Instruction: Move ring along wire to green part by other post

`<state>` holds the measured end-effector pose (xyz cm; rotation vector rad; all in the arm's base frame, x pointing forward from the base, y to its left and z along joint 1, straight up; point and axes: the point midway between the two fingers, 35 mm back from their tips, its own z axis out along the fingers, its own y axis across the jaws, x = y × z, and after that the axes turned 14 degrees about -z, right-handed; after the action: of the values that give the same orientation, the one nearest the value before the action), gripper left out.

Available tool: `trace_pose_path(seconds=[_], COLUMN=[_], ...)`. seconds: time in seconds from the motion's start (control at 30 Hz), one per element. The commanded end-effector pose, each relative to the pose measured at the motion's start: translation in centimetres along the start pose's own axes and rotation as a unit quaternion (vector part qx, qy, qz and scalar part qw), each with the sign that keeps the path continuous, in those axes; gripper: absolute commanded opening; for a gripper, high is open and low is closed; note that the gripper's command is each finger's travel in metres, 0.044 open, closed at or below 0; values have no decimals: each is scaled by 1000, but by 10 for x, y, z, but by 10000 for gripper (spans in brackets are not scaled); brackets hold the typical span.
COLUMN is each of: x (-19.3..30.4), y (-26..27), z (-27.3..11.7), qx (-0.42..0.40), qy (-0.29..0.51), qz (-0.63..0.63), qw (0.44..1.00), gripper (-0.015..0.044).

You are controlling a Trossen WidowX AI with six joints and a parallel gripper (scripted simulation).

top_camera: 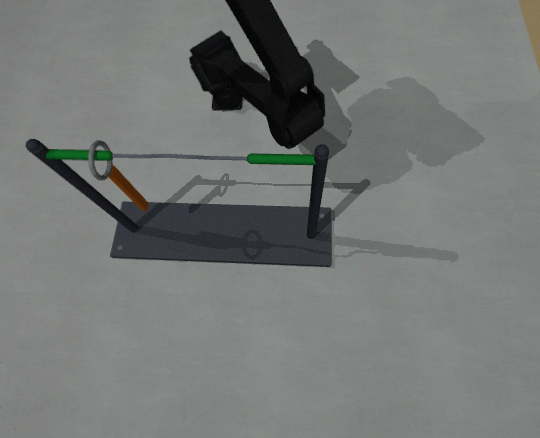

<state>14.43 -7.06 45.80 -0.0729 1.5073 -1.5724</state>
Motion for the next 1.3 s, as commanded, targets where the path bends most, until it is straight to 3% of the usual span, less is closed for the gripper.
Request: trace_pose_path(seconds=[0.0,0.27,0.67,1.27], x=[1,40,107,155], y=[0,-1,44,196], z=[0,-11,-2,0], qx=[0,-26,-106,-302], qy=[-2,-57,-102,-96], qz=[2,90,223,342], qw=[1000,994,964,885], gripper=[374,164,160,160])
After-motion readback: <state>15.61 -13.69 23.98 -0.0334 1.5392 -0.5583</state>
